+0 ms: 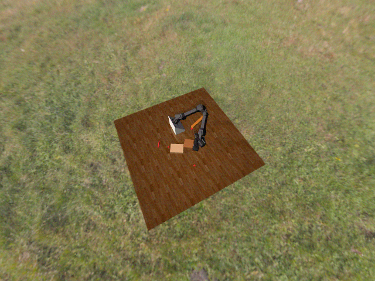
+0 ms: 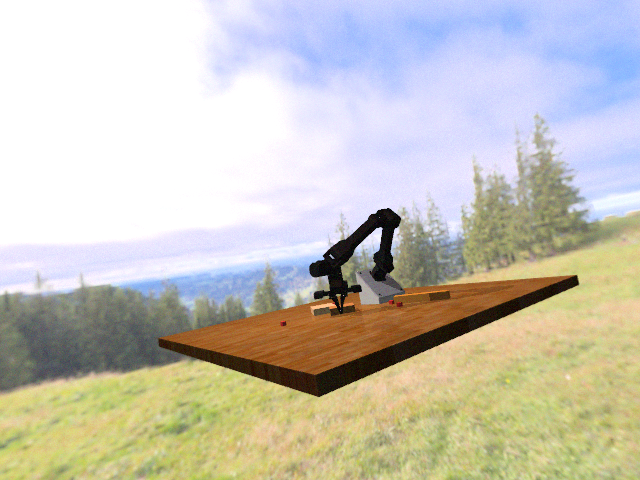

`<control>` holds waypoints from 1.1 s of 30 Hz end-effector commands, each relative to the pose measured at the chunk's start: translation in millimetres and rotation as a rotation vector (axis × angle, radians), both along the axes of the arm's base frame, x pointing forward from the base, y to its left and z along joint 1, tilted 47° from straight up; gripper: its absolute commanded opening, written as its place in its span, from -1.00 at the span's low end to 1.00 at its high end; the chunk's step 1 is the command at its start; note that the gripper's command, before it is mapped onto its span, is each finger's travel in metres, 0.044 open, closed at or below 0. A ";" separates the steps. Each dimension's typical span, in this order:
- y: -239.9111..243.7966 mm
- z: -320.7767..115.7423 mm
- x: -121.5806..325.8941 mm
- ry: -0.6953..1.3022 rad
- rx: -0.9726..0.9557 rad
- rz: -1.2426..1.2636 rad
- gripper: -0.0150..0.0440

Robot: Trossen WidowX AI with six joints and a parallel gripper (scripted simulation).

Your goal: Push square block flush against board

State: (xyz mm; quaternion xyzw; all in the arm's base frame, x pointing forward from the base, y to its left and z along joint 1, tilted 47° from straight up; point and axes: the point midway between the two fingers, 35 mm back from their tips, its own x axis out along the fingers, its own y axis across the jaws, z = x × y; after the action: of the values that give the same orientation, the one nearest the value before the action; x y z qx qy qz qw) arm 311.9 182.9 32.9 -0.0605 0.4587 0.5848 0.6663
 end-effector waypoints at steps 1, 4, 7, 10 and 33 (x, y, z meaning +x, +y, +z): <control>4.0 2.4 2.4 0.005 -0.005 0.000 -0.49; 7.1 5.3 5.1 0.005 -0.005 0.000 -0.49; 3.9 7.6 6.0 0.000 0.000 0.000 -0.49; -24.2 34.0 10.8 0.003 -0.006 0.000 -0.49; -66.9 24.0 -38.2 0.417 -0.076 -0.394 -0.49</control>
State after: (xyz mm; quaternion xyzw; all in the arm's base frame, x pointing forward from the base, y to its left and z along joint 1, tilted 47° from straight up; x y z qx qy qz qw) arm 282.2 120.3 60.8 0.1004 0.5899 0.4529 0.6609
